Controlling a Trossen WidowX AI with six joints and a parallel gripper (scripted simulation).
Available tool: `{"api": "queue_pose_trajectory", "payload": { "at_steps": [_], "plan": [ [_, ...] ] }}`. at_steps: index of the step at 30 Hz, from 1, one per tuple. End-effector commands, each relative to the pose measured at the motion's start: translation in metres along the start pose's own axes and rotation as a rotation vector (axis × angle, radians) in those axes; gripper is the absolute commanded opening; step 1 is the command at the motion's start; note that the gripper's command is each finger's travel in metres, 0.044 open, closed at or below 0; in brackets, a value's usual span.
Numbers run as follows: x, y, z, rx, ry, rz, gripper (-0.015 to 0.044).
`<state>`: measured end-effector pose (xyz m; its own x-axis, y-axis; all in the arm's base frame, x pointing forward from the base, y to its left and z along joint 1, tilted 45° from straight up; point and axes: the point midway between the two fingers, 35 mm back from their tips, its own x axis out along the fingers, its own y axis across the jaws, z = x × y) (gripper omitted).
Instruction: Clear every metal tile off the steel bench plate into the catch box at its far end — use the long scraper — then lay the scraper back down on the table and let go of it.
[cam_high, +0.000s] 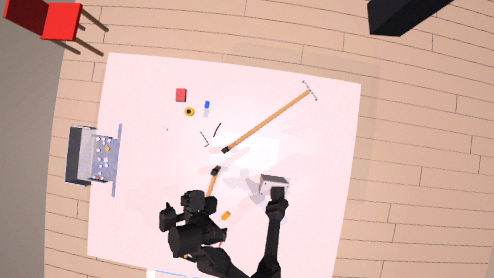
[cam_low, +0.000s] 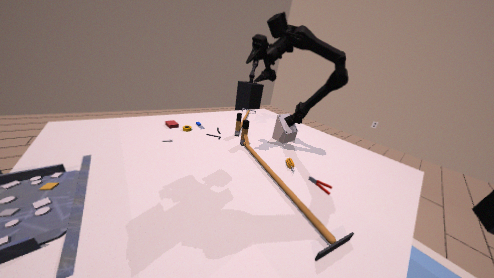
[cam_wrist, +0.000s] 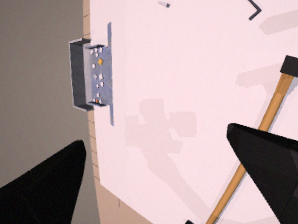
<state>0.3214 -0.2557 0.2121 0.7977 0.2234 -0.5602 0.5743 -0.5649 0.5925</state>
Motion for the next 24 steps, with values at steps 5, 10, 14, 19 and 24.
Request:
{"api": "queue_pose_trajectory", "payload": {
  "at_steps": [5,10,14,19,24],
  "plan": [
    [0.018,-0.007,0.022,0.180,-0.051,-0.085,0.0440],
    [0.028,-0.014,0.036,0.285,-0.085,-0.136,0.0440],
    [0.036,-0.020,0.046,0.367,-0.115,-0.176,0.0440],
    [0.046,-0.028,0.059,0.468,-0.155,-0.226,0.0440],
    [0.056,-0.037,0.071,0.566,-0.200,-0.275,0.0440]
  ]
}}
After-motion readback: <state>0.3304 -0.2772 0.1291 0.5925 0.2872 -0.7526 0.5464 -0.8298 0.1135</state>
